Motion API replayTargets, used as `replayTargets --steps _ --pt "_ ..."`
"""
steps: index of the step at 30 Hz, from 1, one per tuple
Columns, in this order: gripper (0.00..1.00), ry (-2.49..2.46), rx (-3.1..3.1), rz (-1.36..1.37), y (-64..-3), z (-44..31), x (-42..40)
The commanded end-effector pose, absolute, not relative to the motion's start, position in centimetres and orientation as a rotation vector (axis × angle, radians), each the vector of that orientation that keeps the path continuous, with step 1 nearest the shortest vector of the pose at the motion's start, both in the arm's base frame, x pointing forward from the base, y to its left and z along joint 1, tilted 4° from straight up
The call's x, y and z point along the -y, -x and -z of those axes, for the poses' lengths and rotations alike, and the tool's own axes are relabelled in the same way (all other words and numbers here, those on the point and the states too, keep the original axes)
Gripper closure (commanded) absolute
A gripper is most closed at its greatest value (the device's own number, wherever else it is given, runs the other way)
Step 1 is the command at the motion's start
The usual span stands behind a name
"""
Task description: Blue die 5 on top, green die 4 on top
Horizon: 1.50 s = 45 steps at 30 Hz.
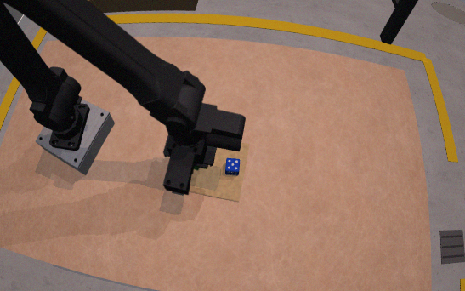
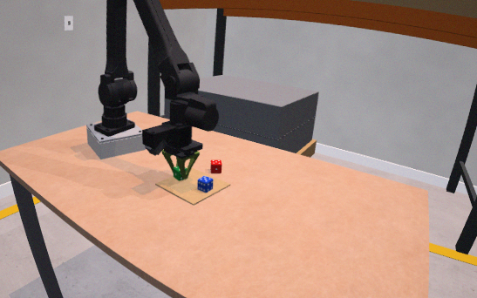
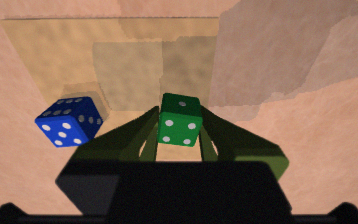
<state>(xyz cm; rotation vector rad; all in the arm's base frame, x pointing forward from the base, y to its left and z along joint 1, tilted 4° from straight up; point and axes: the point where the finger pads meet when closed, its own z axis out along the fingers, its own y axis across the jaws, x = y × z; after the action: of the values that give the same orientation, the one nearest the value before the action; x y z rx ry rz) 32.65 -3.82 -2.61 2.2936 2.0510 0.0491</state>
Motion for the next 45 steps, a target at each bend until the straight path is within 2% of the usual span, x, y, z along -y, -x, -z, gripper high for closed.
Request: replayTargets --steps 1,25,26,30,31,36,40,45 --pt "0.74 -2.287 -2.044 -0.062 -33.2 2.84 3.47" --pt "0.74 -2.287 -2.044 -0.062 -33.2 2.84 3.47" --pt "0.7 -2.287 -2.044 -0.062 -33.2 2.84 3.47" --pt "0.7 -2.287 -2.044 -0.062 -33.2 2.84 3.47" --pt "0.67 -2.287 -2.044 -0.062 -33.2 2.84 3.47" --pt "0.63 -2.287 -2.045 -0.062 -33.2 2.84 3.47" --pt "0.55 -2.286 -2.045 -0.062 -33.2 2.84 3.47" --pt "0.55 -2.286 -2.045 -0.062 -33.2 2.84 3.47"
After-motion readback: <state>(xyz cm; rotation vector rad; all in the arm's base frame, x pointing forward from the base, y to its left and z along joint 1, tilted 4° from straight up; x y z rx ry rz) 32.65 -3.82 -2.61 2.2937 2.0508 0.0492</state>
